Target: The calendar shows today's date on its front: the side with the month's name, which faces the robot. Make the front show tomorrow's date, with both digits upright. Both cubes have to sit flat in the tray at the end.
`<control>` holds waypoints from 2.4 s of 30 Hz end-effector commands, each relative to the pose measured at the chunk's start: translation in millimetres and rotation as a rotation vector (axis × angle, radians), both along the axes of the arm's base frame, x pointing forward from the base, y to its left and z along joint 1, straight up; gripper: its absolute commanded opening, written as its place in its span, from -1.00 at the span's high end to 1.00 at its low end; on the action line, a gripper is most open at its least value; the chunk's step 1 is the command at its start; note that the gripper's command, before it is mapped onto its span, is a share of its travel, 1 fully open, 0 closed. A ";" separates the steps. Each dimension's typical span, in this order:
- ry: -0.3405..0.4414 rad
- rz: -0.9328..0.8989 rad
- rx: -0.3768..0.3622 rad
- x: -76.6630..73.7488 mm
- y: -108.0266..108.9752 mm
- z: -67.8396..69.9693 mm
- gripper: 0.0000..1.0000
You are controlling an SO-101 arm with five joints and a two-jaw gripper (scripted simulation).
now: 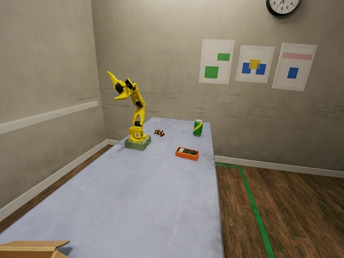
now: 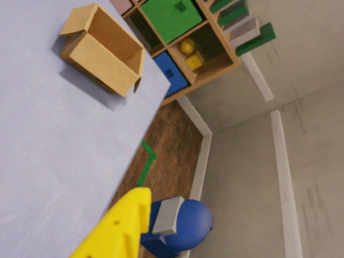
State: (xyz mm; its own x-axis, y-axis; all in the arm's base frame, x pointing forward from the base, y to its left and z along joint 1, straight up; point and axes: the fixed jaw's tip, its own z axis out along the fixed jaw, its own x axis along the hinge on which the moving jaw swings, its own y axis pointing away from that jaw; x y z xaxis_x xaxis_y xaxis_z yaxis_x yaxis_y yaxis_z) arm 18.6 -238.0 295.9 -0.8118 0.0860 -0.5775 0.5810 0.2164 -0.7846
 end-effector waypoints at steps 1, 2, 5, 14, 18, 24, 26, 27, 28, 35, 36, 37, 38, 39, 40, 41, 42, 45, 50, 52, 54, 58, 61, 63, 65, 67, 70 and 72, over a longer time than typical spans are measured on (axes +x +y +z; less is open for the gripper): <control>0.000 0.002 -0.002 0.3 0.5 0.5 -1.00; 0.001 0.004 -0.002 0.6 0.5 0.4 -1.00; 0.006 0.012 0.001 2.3 0.5 -0.3 -0.99; 0.039 0.064 0.013 12.6 0.6 -4.6 -0.97; 0.073 0.118 0.025 23.5 1.3 -9.1 -0.95; 0.151 0.241 0.046 47.4 4.9 -19.1 -0.90; 0.185 0.293 0.052 57.4 7.3 -23.3 -0.88; 0.203 0.322 0.055 62.7 8.8 -25.6 -0.87; 0.222 0.351 0.057 68.3 10.5 -28.0 -0.86; 0.333 0.522 0.063 98.9 23.0 -41.8 -0.79; 0.358 0.560 0.062 105.4 26.5 -44.9 -0.77; 0.383 0.600 0.061 112.0 30.3 -48.1 -0.76; 0.410 0.641 0.058 118.7 34.4 -51.4 -0.74; 0.438 0.683 0.055 125.4 38.9 -54.8 -0.72; 0.466 0.727 0.050 132.1 43.9 -58.2 -0.71; 0.495 0.771 0.045 138.7 49.2 -61.8 -0.69; 0.525 0.817 0.038 145.3 54.9 -65.5 -0.67; 0.619 0.961 0.010 164.3 74.4 -77.0 -0.61; 0.718 1.112 -0.032 181.4 97.4 -89.1 -0.56; 0.786 1.217 -0.068 191.3 114.5 -97.4 -0.51; 0.855 1.323 -0.112 199.7 132.8 -106.0 -0.47; 0.994 1.538 -0.222 211.2 172.1 -123.4 -0.39; 1.094 1.694 -0.322 214.6 202.7 -136.5 -0.32; 1.126 1.745 -0.359 214.7 213.0 -140.9 -0.30; 1.162 1.804 -0.405 214.3 223.2 -145.3 -0.28; 1.226 1.906 -0.492 211.9 243.3 -153.9 -0.23; 1.313 2.048 -0.633 204.7 272.0 -166.7 -0.17; 1.367 2.137 -0.737 197.8 289.9 -174.9 -0.13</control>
State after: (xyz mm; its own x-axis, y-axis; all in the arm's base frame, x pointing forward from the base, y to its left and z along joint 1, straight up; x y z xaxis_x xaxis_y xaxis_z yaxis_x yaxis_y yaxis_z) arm 222.5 20.8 130.7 0.4892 -0.7939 0.3612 -0.5600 -0.6034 -0.5678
